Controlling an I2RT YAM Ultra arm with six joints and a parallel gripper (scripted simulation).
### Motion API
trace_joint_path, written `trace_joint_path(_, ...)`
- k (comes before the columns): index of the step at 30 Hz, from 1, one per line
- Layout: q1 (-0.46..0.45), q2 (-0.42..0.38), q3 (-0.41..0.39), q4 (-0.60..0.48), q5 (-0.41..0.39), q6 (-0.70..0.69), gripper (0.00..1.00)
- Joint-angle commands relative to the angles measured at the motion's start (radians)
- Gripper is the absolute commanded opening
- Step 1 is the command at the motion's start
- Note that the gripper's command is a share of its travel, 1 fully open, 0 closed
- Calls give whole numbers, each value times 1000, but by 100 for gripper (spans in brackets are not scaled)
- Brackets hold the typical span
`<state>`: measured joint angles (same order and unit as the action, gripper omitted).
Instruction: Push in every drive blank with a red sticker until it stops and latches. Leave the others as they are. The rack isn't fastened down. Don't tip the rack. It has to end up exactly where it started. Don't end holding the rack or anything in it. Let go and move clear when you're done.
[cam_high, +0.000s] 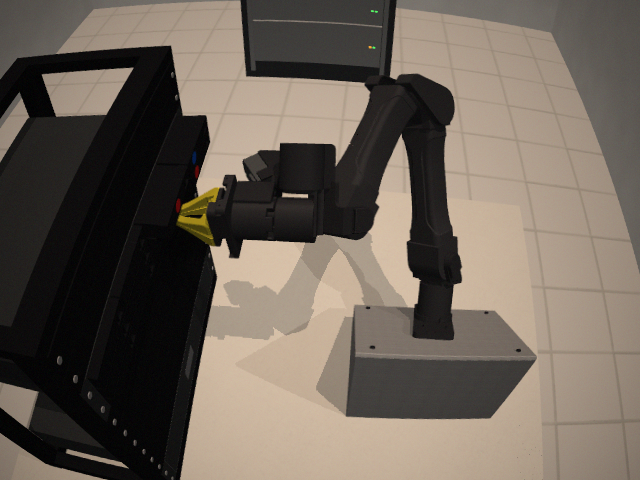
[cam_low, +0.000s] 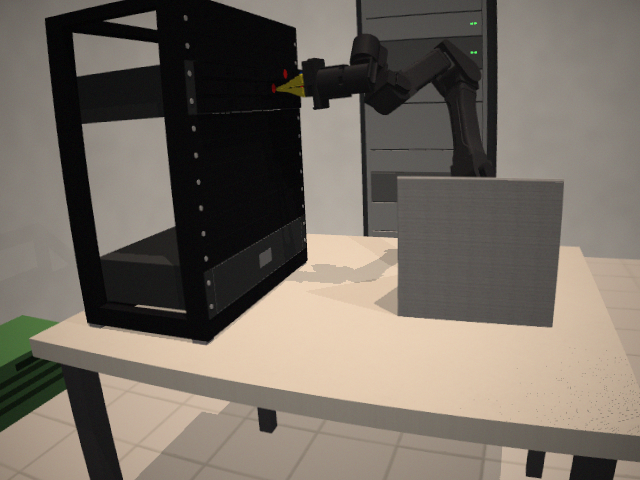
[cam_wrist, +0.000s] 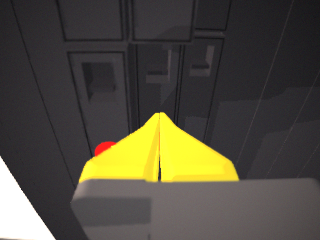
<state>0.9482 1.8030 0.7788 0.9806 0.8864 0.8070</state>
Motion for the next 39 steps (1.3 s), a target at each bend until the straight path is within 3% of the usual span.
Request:
trace_joint_path(1, 6, 12, 60, 7, -56, -14, 0)
trace_joint_path(39, 3, 18, 74, -2, -59, -14, 0)
